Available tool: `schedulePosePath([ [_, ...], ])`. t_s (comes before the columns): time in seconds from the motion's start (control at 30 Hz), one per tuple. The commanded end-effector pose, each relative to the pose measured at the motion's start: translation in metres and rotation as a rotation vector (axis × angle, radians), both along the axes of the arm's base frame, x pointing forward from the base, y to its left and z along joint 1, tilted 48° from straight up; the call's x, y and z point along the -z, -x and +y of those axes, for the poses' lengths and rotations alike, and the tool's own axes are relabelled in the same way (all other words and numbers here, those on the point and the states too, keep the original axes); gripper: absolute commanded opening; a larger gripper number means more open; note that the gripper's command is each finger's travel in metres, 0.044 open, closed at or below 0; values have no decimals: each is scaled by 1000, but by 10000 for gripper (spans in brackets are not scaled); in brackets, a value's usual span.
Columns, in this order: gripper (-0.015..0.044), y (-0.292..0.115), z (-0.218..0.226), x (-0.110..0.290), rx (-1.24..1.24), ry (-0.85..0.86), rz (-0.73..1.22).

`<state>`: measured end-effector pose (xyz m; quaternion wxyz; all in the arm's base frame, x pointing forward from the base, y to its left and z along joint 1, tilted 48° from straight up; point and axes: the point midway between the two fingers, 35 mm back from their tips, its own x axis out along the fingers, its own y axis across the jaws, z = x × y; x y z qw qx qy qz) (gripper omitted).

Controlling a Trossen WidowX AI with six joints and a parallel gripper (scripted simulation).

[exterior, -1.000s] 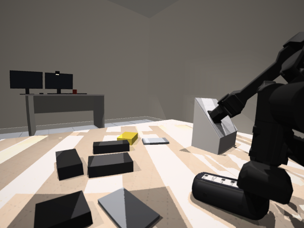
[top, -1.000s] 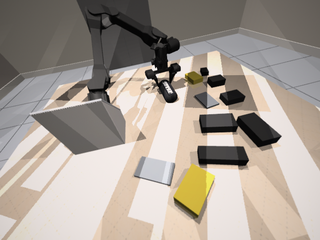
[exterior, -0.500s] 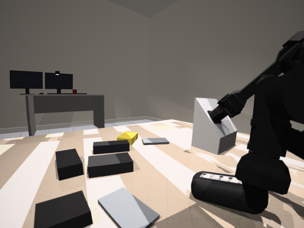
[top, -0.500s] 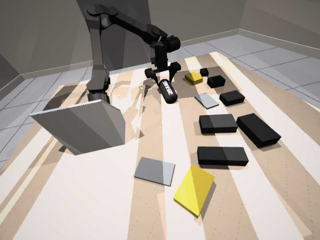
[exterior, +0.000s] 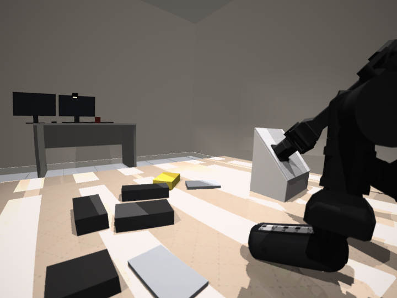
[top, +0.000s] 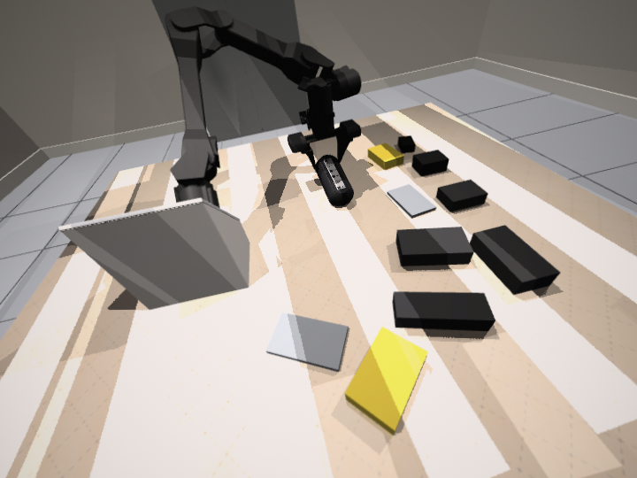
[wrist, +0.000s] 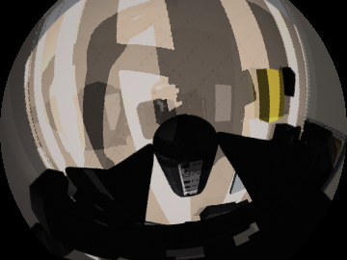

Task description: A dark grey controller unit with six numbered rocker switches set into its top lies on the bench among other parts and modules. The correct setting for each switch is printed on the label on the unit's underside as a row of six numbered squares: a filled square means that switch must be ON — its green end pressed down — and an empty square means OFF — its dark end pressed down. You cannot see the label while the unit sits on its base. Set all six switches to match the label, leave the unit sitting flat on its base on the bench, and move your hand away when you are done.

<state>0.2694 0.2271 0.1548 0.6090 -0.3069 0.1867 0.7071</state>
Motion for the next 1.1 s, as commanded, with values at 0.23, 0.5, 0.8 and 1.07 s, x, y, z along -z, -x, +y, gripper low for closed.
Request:
schedulePosePath([
  [0.23,336,-4,-12,-3,9,2,-8],
  [0.5,336,-5,-19,-3,9,2,-8],
  [0.8,336,-7,-26,-3,9,3,-8],
  [1.07,336,-8,-32,-3,9,3,-8],
])
